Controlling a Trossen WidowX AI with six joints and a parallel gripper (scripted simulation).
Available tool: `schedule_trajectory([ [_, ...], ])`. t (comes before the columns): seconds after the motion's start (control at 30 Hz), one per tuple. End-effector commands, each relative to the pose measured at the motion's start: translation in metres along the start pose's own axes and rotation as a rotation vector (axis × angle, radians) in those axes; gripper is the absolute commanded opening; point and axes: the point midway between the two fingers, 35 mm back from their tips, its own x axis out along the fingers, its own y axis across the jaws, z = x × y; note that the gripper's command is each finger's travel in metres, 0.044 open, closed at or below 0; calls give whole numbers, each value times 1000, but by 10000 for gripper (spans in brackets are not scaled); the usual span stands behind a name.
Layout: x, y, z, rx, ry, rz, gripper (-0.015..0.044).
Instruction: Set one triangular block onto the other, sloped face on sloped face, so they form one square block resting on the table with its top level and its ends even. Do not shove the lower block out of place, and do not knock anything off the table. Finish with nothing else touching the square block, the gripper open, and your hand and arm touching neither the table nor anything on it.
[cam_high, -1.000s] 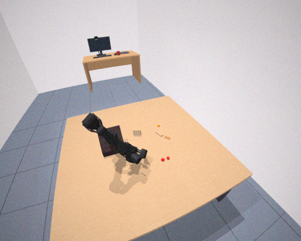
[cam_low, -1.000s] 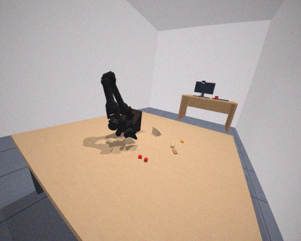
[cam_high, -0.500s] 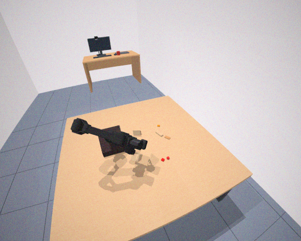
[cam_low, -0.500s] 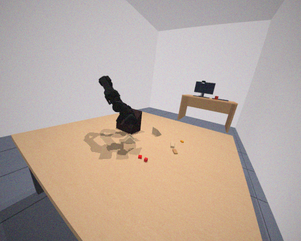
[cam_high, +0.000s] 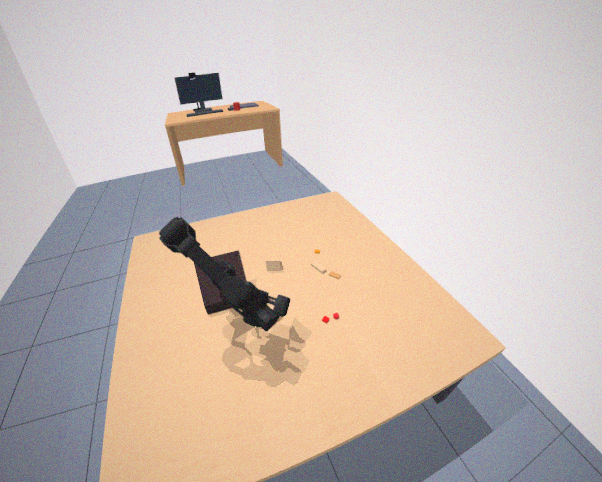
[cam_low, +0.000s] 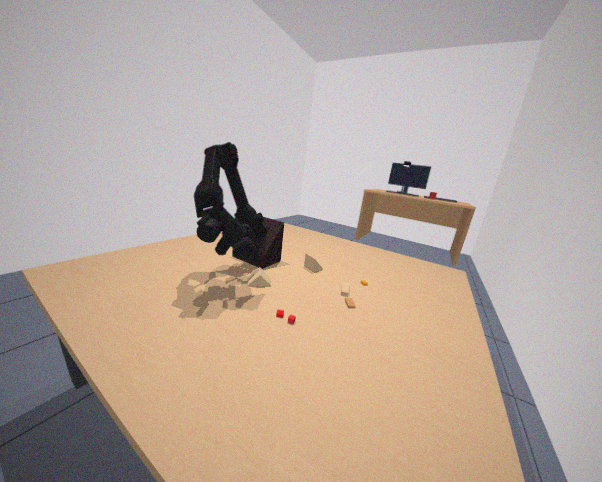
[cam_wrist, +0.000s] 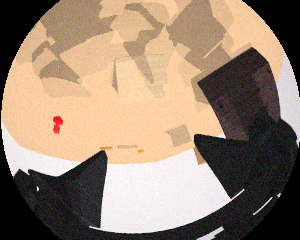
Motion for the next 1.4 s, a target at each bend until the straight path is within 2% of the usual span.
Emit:
schedule_trajectory([
  [0.0,-10,-1,22,0,3,4,440],
  [0.2,-29,-7,56,8,-2,43,440],
  [0.33,-29,-8,60,9,-4,50,440],
  [0.77,70,-6,59,12,2,50,440],
  [1.2,70,-7,59,12,2,51,440],
  [1.37,70,-6,59,9,5,54,309],
])
